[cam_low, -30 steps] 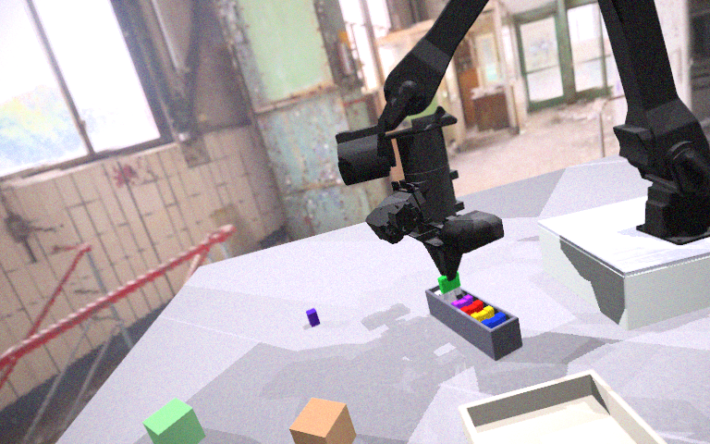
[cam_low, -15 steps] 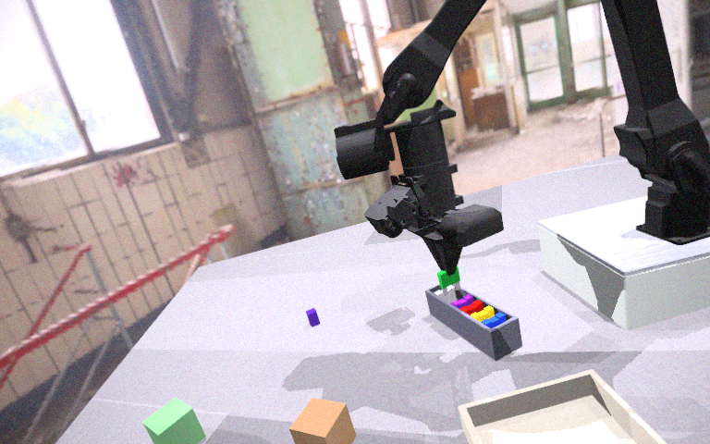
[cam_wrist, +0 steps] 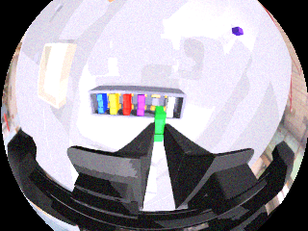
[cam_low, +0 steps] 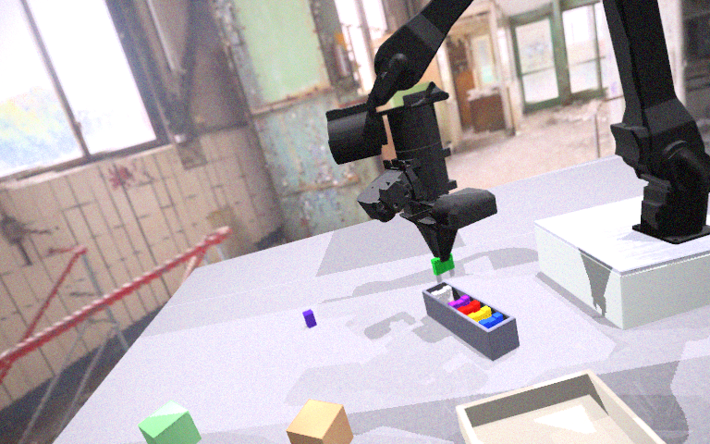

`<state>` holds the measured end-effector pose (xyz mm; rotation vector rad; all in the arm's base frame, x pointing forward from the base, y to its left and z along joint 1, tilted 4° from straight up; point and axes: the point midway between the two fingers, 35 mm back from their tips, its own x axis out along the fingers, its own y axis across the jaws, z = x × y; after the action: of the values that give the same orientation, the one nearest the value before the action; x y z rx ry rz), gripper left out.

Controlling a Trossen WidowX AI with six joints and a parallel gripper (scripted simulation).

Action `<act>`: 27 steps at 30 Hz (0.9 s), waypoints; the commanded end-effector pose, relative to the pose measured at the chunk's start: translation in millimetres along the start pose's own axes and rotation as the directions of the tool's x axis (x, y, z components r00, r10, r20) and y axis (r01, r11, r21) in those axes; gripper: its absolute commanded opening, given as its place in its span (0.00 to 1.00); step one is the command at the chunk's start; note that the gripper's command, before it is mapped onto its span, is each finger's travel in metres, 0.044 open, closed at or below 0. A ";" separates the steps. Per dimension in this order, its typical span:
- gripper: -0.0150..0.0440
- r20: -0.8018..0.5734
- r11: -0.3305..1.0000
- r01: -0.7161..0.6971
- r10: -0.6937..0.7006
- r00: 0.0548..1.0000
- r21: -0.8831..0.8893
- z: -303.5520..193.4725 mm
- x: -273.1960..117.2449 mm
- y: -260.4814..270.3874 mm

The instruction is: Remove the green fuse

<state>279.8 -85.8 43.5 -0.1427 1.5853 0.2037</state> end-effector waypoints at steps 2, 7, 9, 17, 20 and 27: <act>0.25 0.006 1.000 -0.003 0.003 1.000 -0.004 5.3 -2.7 6.8; 0.25 0.008 1.000 -0.003 0.003 1.000 -0.004 20.4 -3.5 28.9; 0.25 0.008 1.000 -0.003 0.003 1.000 -0.004 25.9 -3.8 38.1; 0.25 0.011 1.000 -0.005 0.005 1.000 -0.004 44.6 -4.8 77.5; 0.25 0.012 1.000 -0.007 0.007 1.000 -0.004 50.2 -5.1 93.1; 0.25 0.013 1.000 -0.010 0.010 1.000 -0.004 59.9 -5.7 131.1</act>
<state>310.0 40.9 53.7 -0.1449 1.5685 0.2125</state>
